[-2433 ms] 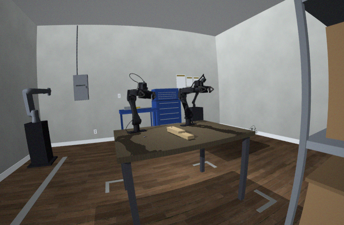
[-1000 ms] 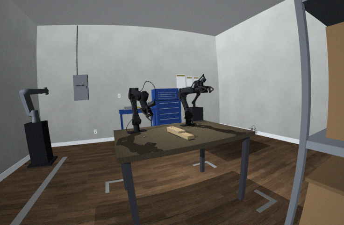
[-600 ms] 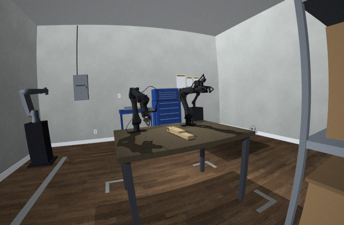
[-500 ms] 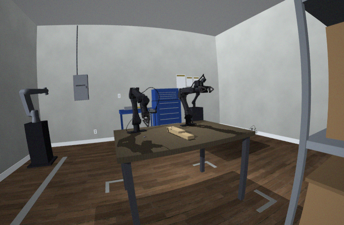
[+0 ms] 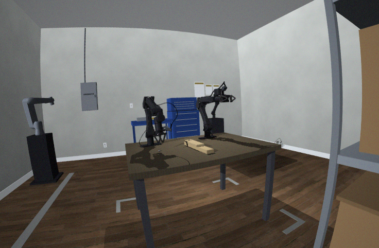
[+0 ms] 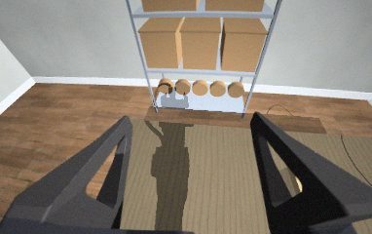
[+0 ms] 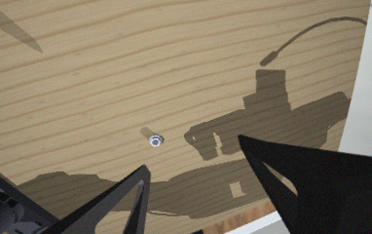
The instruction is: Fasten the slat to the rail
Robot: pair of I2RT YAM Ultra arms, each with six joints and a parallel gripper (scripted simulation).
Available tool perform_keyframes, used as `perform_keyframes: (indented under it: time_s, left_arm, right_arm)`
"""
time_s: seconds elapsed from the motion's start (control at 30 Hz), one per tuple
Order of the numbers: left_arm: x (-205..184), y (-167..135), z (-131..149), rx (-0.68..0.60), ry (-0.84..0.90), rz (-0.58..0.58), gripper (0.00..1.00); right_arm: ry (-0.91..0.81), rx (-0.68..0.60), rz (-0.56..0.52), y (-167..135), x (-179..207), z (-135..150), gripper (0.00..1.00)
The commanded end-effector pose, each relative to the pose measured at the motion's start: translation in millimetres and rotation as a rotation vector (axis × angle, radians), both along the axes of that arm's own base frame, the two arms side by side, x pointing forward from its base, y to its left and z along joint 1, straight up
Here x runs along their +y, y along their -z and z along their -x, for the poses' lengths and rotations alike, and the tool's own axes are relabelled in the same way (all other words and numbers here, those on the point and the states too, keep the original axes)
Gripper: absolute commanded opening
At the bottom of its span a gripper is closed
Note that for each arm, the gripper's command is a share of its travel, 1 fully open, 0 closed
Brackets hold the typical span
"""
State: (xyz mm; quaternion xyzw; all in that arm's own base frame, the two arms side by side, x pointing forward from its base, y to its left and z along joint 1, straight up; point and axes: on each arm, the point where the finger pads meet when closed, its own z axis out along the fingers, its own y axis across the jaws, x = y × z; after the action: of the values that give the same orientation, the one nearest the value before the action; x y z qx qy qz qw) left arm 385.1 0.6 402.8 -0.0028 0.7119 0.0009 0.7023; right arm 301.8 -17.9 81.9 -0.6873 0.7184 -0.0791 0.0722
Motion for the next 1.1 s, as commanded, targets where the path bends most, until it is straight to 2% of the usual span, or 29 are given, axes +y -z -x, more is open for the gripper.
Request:
perform_keyframes:
  time_s: [0.0, 0.23, 1.0, 1.07]
  left_arm:
    - [0, -9, 5, -0.026, 0.005, -0.003, 1.00]
    - [0, -9, 5, -0.026, 0.005, -0.003, 1.00]
    - [0, -9, 5, -0.026, 0.005, -0.003, 1.00]
    - [0, -9, 5, -0.026, 0.005, -0.003, 1.00]
  right_arm:
    - [-0.112, 0.125, 0.005, 13, -2, 26, 1.00]
    - [-0.241, 0.238, 0.002, 24, -1, 47, 1.00]
    - [-0.239, 0.229, 0.004, 21, -1, 47, 1.00]
    - [-0.239, 0.206, 0.013, 19, -1, 40, 1.00]
